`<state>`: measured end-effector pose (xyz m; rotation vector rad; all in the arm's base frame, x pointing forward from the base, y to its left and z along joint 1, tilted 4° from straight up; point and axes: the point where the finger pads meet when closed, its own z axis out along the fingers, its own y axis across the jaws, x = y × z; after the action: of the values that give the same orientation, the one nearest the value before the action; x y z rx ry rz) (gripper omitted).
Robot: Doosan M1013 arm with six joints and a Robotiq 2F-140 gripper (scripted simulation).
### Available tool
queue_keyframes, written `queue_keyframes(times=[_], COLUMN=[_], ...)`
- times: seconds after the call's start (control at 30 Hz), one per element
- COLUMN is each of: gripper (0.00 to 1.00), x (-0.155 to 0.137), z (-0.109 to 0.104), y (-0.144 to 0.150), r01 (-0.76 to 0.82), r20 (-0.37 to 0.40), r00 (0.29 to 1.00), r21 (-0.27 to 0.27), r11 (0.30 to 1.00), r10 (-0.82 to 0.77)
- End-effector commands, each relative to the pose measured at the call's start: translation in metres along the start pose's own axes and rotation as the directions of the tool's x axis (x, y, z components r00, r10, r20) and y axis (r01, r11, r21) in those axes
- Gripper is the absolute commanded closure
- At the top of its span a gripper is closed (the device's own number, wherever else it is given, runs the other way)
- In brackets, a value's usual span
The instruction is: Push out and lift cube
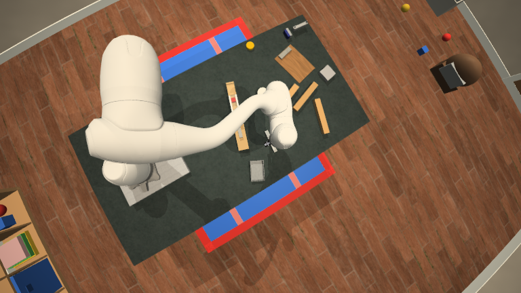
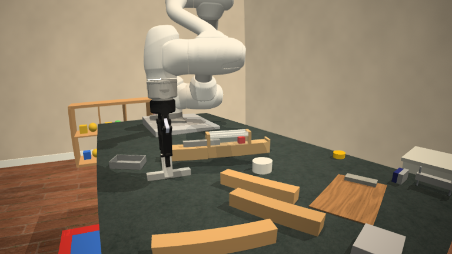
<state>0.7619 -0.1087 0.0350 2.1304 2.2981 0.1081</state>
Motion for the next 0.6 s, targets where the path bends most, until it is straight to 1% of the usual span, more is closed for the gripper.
queue_keyframes(times=[0.0, 0.07, 0.13, 0.33, 0.4, 0.47, 0.57], gripper=[1.00, 1.00, 1.00, 1.00, 1.00, 1.00, 1.00], x=[0.002, 0.002, 0.002, 0.001, 0.001, 0.001, 0.001], z=[-0.004, -0.018, -0.018, -0.085, -0.101, -0.109, -0.111], y=[-0.001, -0.001, -0.001, 0.000, 0.000, 0.000, 0.000], r01=[0.009, 0.009, 0.009, 0.009, 0.009, 0.009, 0.009], r20=[-0.002, -0.002, -0.002, -0.002, -0.002, -0.002, -0.002], r00=[1.000, 1.000, 1.000, 1.000, 1.000, 1.000, 1.000], r21=[0.002, 0.002, 0.002, 0.002, 0.002, 0.002, 0.002], r11=[1.000, 1.000, 1.000, 1.000, 1.000, 1.000, 1.000], r10=[-0.009, -0.009, -0.009, -0.009, -0.009, -0.009, -0.009])
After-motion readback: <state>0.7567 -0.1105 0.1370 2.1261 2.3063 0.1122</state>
